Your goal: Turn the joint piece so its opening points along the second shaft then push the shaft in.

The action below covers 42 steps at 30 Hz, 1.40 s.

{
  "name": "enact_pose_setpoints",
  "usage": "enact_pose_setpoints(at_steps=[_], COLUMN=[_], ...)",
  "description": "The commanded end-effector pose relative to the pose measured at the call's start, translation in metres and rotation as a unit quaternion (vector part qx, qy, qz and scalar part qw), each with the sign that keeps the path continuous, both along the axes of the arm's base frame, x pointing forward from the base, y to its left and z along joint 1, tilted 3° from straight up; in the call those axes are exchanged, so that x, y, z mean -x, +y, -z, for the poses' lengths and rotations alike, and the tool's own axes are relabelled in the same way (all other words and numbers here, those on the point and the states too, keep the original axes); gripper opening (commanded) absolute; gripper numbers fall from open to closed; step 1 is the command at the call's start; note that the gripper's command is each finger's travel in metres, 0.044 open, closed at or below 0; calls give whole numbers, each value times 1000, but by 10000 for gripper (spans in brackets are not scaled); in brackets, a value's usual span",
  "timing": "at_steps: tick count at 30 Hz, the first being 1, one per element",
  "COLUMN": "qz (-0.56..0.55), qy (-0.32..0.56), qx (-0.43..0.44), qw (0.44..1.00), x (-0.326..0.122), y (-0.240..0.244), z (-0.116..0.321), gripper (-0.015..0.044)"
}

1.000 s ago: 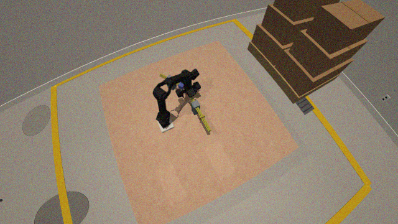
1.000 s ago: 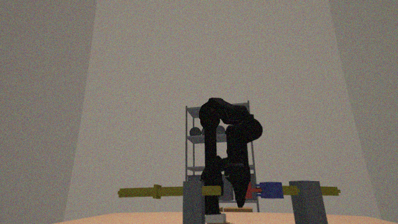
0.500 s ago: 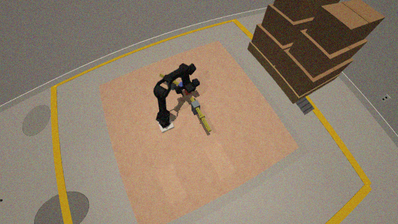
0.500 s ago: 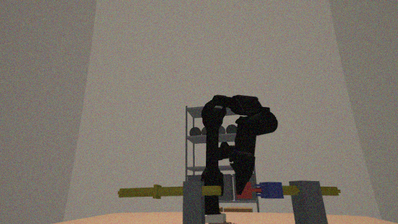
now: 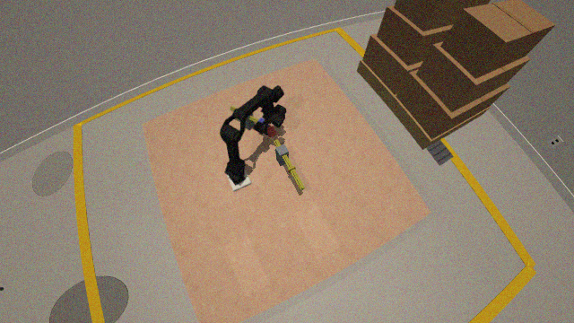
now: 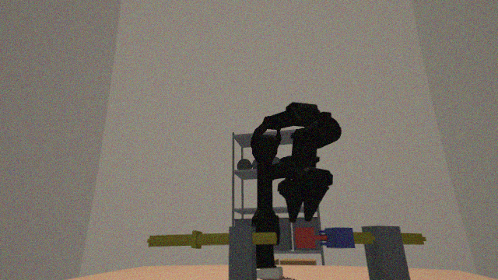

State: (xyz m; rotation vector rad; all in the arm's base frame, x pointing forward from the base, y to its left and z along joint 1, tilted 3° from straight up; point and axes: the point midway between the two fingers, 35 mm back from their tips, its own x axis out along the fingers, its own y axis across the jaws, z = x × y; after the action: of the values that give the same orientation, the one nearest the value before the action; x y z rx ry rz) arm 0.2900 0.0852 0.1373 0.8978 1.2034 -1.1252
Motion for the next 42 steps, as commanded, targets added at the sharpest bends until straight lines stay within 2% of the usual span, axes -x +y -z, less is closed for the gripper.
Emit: enact_pose_setpoints(at_steps=[1,20,30,42], qz=[-63,-370,-357,-186], qy=[-1,-4,-4,-3], qx=[-12,-36,-40,-131], qw=[998,928,933,974], x=[0,9,9,10], y=[0,-3,-5,-36], z=[-18,-90,-89,-68], gripper=[440,440,440,440])
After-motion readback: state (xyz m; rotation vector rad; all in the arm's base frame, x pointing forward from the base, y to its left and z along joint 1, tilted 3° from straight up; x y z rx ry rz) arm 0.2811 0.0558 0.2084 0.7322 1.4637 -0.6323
